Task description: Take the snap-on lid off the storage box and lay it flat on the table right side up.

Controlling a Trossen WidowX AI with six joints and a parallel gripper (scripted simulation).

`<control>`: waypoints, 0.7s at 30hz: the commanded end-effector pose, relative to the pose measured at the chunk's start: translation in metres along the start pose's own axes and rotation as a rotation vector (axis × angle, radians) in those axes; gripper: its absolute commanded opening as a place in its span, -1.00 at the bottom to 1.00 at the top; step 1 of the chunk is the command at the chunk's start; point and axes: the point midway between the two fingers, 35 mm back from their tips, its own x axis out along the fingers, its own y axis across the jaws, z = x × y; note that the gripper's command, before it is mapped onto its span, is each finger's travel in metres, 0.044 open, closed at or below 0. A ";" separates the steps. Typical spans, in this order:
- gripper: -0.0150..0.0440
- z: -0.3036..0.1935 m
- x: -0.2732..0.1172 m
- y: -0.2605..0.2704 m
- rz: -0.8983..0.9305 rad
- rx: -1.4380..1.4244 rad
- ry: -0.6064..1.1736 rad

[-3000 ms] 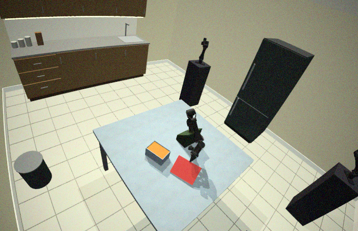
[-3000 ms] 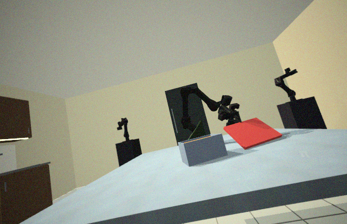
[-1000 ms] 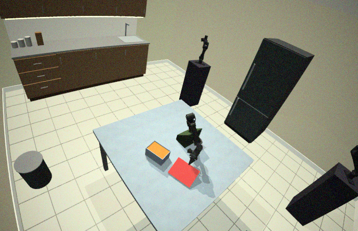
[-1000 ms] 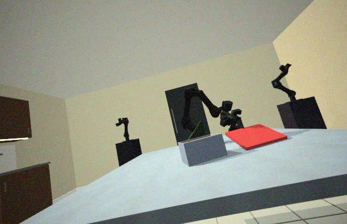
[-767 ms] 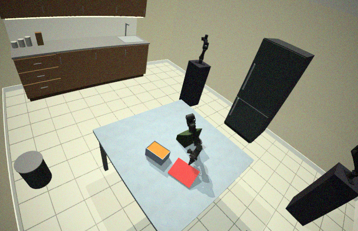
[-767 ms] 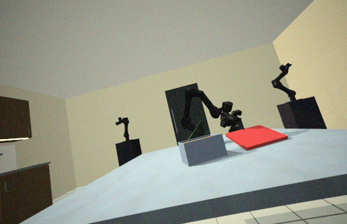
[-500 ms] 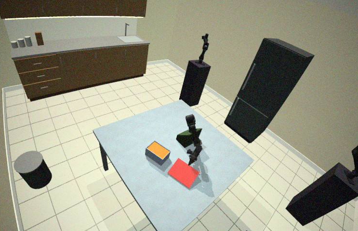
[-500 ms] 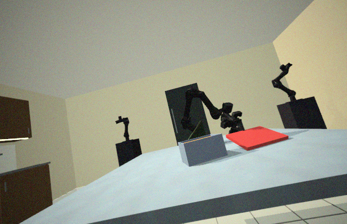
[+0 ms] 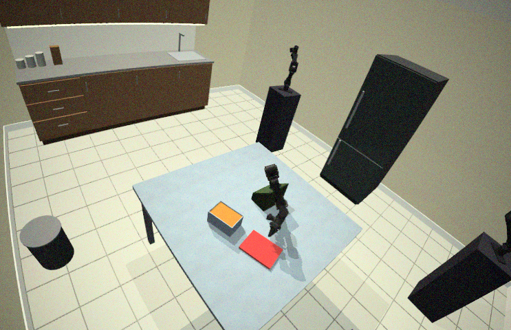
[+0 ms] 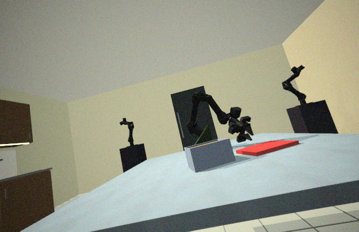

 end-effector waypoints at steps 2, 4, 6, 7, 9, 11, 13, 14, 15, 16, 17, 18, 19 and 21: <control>0.44 -0.001 0.000 0.002 0.002 0.002 0.004; 0.53 0.000 -0.001 0.001 0.002 0.001 0.004; 0.71 0.000 -0.004 -0.003 0.002 0.001 0.005; 0.80 0.000 -0.005 -0.004 0.002 0.001 0.005; 0.97 0.000 -0.009 -0.007 0.002 0.001 0.005; 1.00 0.000 -0.012 -0.009 0.001 0.001 0.005; 1.00 0.000 -0.015 -0.012 0.001 0.001 0.005; 1.00 0.000 -0.016 -0.013 0.001 0.001 0.006; 1.00 0.000 -0.018 -0.015 0.001 0.001 0.006; 1.00 0.000 -0.019 -0.016 0.001 0.001 0.006; 1.00 0.000 -0.021 -0.017 0.001 0.001 0.006; 1.00 0.000 -0.023 -0.019 0.001 0.001 0.006; 1.00 0.000 -0.024 -0.020 0.001 0.001 0.006; 1.00 0.000 -0.027 -0.023 0.000 0.001 0.006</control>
